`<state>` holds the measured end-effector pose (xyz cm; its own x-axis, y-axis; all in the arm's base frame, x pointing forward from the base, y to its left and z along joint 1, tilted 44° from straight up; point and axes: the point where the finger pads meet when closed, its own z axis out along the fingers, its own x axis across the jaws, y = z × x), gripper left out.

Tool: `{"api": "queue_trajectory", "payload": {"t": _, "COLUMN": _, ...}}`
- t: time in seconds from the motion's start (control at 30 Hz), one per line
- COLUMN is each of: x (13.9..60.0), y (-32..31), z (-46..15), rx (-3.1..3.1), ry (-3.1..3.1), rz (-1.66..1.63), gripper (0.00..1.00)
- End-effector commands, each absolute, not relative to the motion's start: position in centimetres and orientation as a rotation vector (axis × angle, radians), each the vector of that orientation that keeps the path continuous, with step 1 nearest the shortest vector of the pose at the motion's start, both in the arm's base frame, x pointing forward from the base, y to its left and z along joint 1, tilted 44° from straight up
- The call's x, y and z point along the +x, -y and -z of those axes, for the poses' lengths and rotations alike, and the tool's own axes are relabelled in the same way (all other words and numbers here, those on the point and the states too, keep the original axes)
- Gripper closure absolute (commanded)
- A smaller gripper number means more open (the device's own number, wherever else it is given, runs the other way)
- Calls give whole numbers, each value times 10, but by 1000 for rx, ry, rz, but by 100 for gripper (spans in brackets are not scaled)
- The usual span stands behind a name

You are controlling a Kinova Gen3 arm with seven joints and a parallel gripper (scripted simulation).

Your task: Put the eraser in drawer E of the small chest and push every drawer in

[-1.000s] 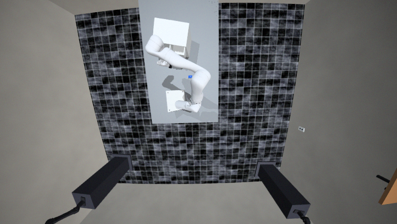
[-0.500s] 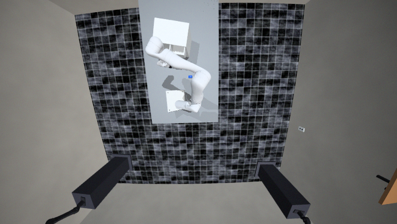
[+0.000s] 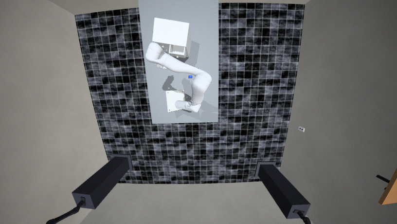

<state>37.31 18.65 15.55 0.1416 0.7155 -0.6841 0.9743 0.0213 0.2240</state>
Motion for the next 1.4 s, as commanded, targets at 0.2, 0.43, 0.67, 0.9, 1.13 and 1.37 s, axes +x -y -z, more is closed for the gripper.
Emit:
{"api": "queue_trajectory", "payload": {"t": 0.2, "x": 370, "y": -188, "z": -157, "rx": 1677, "ry": -1634, "rz": 403, "gripper": 55}}
{"api": "queue_trajectory", "payload": {"t": 0.43, "x": 369, "y": -188, "z": -156, "rx": 1596, "ry": -1626, "rz": 308, "gripper": 55}}
{"api": "queue_trajectory", "payload": {"t": 0.67, "x": 368, "y": -188, "z": -155, "rx": 1528, "ry": -1618, "rz": 231, "gripper": 55}}
{"api": "queue_trajectory", "payload": {"t": 0.9, "x": 367, "y": -187, "z": -155, "rx": 1429, "ry": -1601, "rz": 123, "gripper": 55}}
{"api": "queue_trajectory", "payload": {"t": 1.13, "x": 366, "y": -187, "z": -154, "rx": 1360, "ry": -1587, "rz": 51, "gripper": 55}}
{"api": "queue_trajectory", "payload": {"t": 1.37, "x": 365, "y": -186, "z": -154, "rx": 1268, "ry": -1565, "rz": -42, "gripper": 55}}
